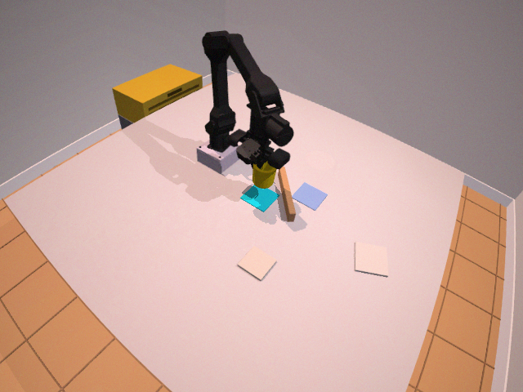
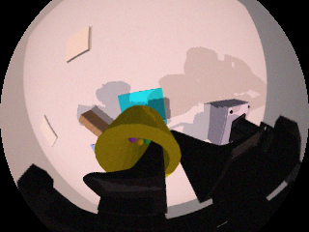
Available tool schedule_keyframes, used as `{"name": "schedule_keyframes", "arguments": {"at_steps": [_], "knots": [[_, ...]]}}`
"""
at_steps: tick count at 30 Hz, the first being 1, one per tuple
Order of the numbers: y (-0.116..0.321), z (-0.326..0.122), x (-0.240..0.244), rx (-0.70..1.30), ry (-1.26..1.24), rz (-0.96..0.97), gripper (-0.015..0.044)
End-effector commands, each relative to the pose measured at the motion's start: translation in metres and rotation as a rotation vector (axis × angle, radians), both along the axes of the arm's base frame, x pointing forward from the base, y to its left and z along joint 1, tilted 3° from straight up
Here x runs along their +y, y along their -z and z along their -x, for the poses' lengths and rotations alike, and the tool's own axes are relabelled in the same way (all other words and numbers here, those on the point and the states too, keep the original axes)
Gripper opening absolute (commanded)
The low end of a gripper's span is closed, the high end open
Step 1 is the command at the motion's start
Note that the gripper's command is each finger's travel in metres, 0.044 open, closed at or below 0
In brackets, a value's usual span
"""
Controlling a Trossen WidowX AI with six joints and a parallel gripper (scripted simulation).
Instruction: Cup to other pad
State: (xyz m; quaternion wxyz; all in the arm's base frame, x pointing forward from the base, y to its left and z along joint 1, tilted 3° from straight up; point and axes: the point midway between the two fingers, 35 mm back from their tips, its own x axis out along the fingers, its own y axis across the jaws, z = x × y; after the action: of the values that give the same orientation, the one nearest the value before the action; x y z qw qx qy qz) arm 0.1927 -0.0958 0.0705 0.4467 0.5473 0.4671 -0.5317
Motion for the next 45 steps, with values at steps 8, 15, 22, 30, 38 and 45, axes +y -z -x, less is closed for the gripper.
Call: {"name": "schedule_keyframes", "arguments": {"at_steps": [8,15,22,30,38,45], "knots": [[0.015,0.002,0.0,0.004,-0.004,0.0,0.0],[0.025,0.002,0.0,0.004,-0.004,0.0,0.0],[0.035,0.002,0.001,0.004,-0.004,0.0,0.0],[0.046,0.002,0.001,0.005,-0.004,0.0,0.0],[0.056,0.004,0.002,0.005,-0.004,0.0,0.0],[0.061,0.004,0.002,0.005,-0.004,0.0,0.0]]}}
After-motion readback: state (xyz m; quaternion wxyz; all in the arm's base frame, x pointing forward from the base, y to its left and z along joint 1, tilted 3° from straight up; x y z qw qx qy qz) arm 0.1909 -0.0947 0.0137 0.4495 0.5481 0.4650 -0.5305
